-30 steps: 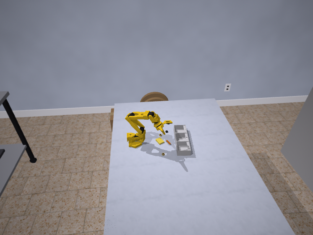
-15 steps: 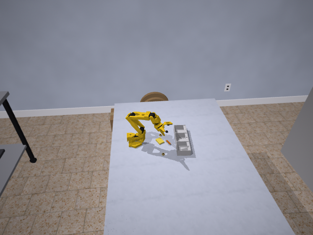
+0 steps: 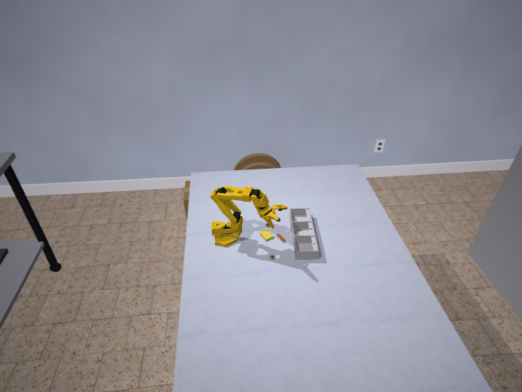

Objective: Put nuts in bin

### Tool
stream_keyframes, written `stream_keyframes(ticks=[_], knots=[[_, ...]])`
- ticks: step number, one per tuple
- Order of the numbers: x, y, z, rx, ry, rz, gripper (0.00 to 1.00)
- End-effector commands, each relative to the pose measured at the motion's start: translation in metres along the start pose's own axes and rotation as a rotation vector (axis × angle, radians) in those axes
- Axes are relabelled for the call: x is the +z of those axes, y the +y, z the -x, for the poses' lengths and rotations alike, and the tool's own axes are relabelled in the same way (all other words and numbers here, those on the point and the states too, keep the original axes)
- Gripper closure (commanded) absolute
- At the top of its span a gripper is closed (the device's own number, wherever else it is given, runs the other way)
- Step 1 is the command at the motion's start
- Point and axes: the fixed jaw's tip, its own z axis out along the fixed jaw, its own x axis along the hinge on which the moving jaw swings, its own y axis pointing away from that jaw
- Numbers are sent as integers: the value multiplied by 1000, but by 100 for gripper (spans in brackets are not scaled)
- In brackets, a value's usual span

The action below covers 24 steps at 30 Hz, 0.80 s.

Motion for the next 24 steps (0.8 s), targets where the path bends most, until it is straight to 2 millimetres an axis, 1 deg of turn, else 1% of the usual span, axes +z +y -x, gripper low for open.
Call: stream_keyframes(ticks=[1,16,17,24], knots=[[-1,0,0,-13,0,2,0],[-3,-1,0,-118,20,27,0],[1,5,-5,-106,41,54,0],[-2,3,-4,-156,47,65,0]])
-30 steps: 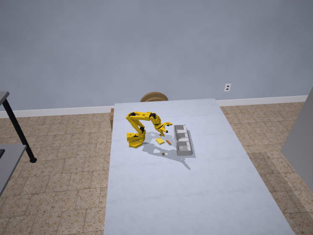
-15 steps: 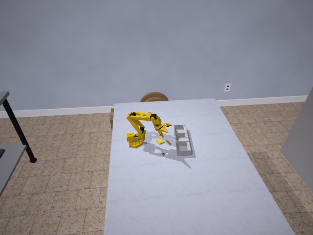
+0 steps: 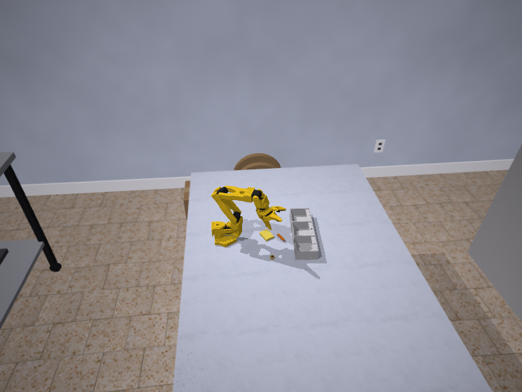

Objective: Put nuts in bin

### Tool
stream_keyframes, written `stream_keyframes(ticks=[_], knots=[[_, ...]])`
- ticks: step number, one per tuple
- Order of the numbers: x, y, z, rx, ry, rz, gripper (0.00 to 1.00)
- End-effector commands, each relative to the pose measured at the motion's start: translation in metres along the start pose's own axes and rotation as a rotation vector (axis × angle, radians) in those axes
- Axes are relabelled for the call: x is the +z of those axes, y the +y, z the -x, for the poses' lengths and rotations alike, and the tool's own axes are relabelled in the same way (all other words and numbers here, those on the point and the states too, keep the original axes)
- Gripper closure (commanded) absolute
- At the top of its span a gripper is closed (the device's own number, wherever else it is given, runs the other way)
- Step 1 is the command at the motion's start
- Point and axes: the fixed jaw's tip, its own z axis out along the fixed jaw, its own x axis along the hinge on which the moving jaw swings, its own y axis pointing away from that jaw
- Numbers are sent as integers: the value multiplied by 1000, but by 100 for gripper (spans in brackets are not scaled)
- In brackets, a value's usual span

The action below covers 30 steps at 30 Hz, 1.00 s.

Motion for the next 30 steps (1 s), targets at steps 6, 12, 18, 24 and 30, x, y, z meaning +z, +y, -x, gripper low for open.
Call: stream_keyframes(ticks=[6,12,18,24,30], knots=[[-10,-7,4,-70,-11,-15,0],[-6,-2,1,-78,9,17,0],[-9,-3,1,-115,12,24,0],[-12,-4,2,-153,16,30,0],[-7,2,-2,-131,32,59,0]])
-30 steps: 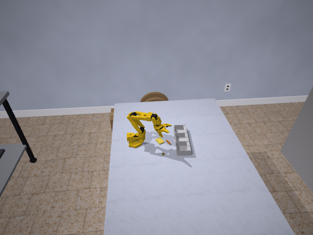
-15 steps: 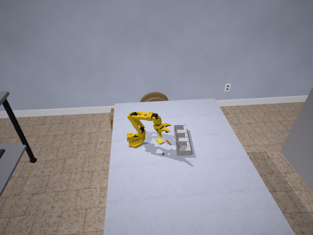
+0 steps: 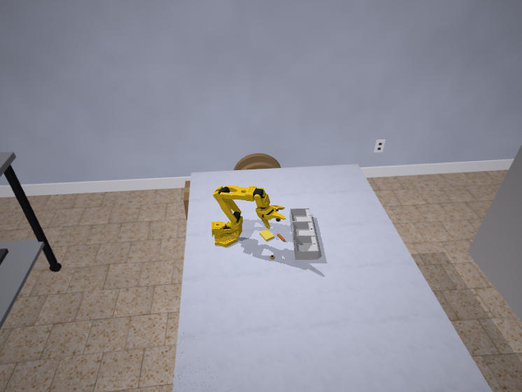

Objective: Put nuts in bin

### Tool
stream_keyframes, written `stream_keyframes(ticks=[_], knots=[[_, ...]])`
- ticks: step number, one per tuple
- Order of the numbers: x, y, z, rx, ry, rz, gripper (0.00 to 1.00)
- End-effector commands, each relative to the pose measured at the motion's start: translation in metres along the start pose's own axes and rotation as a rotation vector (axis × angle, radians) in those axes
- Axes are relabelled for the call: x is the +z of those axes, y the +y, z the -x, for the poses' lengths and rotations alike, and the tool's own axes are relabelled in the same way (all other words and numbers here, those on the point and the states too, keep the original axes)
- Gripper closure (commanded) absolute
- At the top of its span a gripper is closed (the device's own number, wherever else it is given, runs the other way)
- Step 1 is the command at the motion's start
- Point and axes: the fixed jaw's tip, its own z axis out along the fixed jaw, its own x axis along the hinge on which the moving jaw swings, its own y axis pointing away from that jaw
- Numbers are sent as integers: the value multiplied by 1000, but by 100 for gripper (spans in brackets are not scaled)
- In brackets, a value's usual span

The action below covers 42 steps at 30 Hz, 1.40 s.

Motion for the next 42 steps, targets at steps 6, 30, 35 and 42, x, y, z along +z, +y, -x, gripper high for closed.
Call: stream_keyframes(ticks=[6,30,35,42], knots=[[-2,2,5,57,-7,6,0],[-20,28,42,563,3,103,0],[-24,33,48,656,14,119,0],[-26,36,51,708,21,127,0]])
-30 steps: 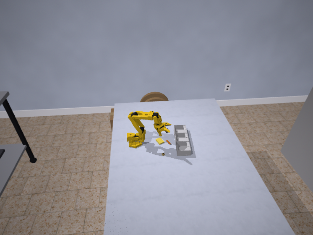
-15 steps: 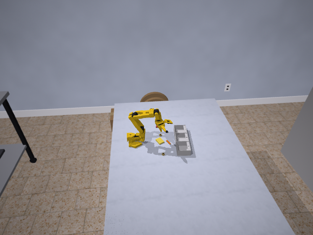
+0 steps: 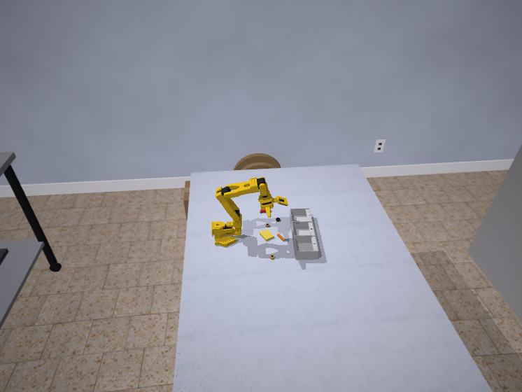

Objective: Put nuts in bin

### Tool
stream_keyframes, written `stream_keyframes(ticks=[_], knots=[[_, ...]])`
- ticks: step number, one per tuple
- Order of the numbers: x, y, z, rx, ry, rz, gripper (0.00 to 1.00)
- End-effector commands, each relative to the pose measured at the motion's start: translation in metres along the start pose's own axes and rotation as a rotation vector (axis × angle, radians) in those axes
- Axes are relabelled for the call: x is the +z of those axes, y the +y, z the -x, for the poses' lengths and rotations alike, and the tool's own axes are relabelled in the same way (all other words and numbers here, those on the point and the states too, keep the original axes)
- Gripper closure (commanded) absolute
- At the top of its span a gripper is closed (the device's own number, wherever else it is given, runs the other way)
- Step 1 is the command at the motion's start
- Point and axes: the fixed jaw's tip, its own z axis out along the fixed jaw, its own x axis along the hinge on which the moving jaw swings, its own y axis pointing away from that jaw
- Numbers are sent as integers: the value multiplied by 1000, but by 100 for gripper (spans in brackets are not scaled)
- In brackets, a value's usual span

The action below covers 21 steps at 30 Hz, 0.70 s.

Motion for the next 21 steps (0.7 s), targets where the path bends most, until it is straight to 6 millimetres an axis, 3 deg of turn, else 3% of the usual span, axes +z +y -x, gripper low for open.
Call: stream_keyframes(ticks=[1,21], knots=[[-6,2,5,20,-33,1,0],[-12,3,11,27,-72,1,0]])
